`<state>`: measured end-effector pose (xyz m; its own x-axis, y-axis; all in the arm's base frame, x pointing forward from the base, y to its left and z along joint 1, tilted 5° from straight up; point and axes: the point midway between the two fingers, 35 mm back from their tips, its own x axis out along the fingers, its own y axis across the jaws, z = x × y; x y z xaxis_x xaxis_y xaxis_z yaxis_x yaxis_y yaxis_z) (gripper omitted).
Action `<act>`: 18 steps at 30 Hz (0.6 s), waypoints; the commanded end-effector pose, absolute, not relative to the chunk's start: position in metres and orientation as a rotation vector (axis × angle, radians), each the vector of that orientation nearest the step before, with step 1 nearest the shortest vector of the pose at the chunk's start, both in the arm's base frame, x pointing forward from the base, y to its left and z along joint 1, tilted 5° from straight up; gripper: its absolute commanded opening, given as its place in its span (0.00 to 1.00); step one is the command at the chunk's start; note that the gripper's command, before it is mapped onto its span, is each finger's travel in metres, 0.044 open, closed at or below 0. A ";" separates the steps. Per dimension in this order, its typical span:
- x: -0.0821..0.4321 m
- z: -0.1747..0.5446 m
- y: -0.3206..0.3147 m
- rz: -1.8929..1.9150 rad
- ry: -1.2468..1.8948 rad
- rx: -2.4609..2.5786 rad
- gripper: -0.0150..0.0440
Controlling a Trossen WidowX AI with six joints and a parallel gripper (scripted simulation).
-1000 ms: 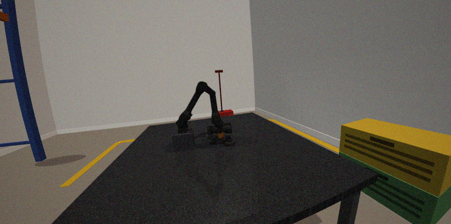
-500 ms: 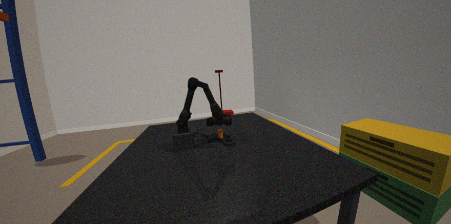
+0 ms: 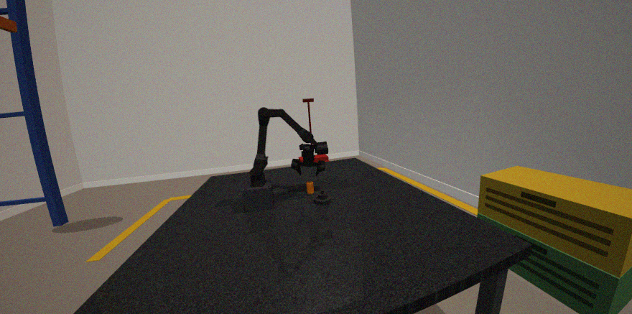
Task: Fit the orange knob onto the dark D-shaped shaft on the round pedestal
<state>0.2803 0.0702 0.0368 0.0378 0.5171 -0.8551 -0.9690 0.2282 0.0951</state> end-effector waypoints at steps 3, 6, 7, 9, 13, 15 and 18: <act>0.280 0.070 0.058 1.012 1.240 -0.951 1.00; 0.280 0.070 0.058 1.012 1.240 -0.951 1.00; 0.280 0.070 0.058 1.012 1.240 -0.951 1.00; 0.280 0.070 0.058 1.012 1.240 -0.951 1.00; 0.280 0.070 0.058 1.012 1.240 -0.951 1.00; 0.280 0.070 0.058 1.012 1.240 -0.951 1.00; 0.280 0.070 0.058 0.907 1.296 -0.837 1.00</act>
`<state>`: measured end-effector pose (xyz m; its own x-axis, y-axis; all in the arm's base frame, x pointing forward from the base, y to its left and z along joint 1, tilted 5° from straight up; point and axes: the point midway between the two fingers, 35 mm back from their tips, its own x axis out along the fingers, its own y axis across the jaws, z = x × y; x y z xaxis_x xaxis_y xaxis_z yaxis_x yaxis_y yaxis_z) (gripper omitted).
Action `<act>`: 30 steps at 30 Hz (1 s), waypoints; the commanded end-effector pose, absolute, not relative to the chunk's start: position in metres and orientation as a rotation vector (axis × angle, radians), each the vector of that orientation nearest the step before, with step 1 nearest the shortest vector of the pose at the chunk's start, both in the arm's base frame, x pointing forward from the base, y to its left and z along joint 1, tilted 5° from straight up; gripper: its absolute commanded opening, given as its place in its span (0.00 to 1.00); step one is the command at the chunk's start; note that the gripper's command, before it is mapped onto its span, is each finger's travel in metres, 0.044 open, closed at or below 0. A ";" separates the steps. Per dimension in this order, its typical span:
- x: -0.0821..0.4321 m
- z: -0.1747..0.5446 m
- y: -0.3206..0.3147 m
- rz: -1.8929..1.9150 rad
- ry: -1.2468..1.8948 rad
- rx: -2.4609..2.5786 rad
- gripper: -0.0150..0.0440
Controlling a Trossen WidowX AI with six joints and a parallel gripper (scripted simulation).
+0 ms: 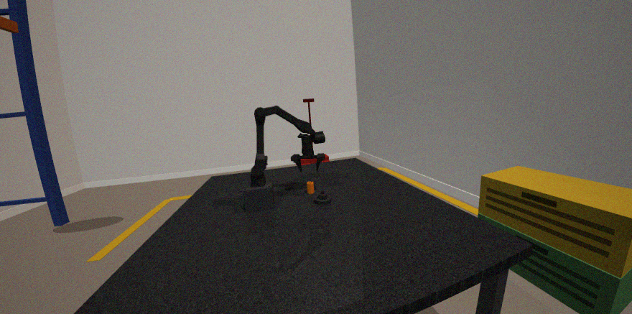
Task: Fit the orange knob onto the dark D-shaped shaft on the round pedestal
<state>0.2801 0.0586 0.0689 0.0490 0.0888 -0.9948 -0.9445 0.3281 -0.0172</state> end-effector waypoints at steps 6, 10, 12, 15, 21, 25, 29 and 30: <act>0.280 0.069 0.058 0.471 1.458 -0.367 1.00; 0.280 0.068 0.058 0.173 1.512 -0.050 1.00; 0.280 0.068 0.058 0.073 1.520 0.055 1.00; 0.280 0.068 0.058 0.061 1.521 0.069 1.00; 0.280 0.068 0.058 0.061 1.521 0.069 1.00; 0.280 0.068 0.058 0.061 1.521 0.069 1.00; 0.281 0.057 0.059 0.061 1.521 0.069 1.00; 0.281 0.045 0.060 0.061 1.521 0.069 1.00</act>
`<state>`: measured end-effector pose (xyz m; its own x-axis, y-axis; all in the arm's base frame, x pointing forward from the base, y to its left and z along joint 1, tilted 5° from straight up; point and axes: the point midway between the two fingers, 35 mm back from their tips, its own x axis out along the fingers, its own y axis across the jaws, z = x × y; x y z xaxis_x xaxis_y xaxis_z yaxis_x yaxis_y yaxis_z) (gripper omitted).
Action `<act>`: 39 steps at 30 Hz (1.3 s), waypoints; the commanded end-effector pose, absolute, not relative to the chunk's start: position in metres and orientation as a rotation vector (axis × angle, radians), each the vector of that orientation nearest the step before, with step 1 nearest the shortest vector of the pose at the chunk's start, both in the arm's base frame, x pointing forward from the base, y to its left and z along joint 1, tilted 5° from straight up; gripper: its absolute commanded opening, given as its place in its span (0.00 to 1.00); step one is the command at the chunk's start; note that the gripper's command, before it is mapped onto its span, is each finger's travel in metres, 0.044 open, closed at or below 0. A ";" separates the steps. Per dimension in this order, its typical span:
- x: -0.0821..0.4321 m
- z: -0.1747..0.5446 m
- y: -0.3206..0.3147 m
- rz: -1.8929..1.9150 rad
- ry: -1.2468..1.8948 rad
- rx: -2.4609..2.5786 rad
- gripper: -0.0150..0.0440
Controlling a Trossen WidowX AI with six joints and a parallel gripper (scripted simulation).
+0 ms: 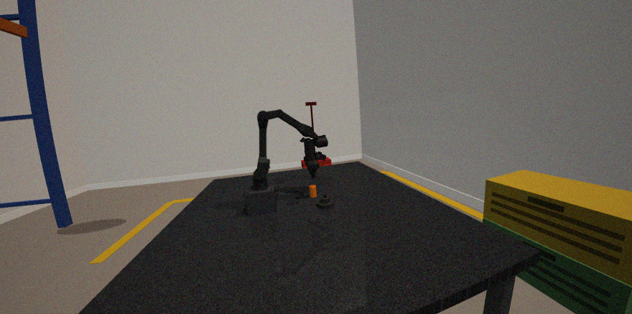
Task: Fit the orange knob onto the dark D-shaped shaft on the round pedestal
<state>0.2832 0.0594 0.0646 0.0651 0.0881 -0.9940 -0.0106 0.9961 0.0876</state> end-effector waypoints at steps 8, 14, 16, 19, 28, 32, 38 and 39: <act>0.282 0.022 0.062 0.061 1.521 0.069 1.00; 0.282 0.017 0.062 0.061 1.521 0.069 1.00; 0.283 0.014 0.063 0.061 1.521 0.069 1.00; 0.284 0.009 0.063 0.061 1.521 0.069 1.00; 0.285 -0.005 0.065 0.061 1.521 0.069 1.00; 0.286 -0.012 0.065 0.061 1.521 0.069 1.00; 0.286 -0.022 0.066 0.061 1.521 0.069 1.00; 0.286 -0.023 0.066 0.061 1.521 0.069 1.00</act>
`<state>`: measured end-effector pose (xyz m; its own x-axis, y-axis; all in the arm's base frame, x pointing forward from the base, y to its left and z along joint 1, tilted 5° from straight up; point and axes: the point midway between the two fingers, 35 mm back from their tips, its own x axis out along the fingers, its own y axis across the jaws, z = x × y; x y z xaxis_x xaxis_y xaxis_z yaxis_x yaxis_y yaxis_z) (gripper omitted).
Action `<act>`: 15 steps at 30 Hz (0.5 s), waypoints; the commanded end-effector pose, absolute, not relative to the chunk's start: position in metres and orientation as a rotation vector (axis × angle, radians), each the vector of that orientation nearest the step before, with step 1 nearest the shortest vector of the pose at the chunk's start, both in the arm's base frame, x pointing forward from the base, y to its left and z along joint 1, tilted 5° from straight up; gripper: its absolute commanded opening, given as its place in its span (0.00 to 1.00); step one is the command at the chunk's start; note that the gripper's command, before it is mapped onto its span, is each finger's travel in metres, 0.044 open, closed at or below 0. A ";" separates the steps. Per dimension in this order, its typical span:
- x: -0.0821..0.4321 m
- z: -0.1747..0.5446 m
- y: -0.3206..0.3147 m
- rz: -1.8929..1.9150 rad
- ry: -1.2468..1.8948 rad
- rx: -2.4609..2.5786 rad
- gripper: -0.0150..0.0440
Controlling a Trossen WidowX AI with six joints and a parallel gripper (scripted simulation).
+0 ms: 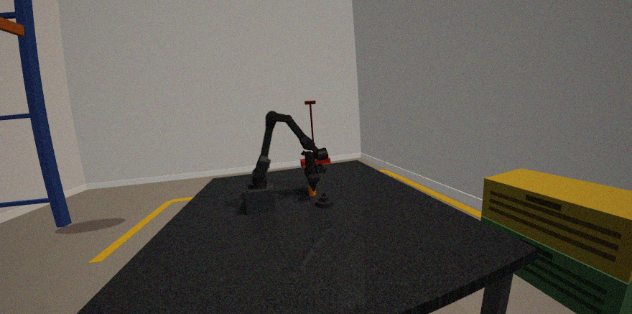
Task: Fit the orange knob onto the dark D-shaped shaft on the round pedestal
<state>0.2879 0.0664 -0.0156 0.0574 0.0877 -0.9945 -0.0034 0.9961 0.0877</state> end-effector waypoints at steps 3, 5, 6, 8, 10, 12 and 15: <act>0.286 -0.028 0.066 0.061 1.521 0.069 1.00; 0.286 -0.031 0.067 0.061 1.521 0.069 1.00; 0.286 -0.033 0.067 0.061 1.521 0.069 1.00; 0.286 -0.036 0.067 0.061 1.522 0.069 1.00; 0.285 -0.039 0.067 0.061 1.522 0.069 1.00; 0.285 -0.042 0.067 0.061 1.522 0.069 1.00; 0.285 -0.046 0.068 0.061 1.522 0.069 1.00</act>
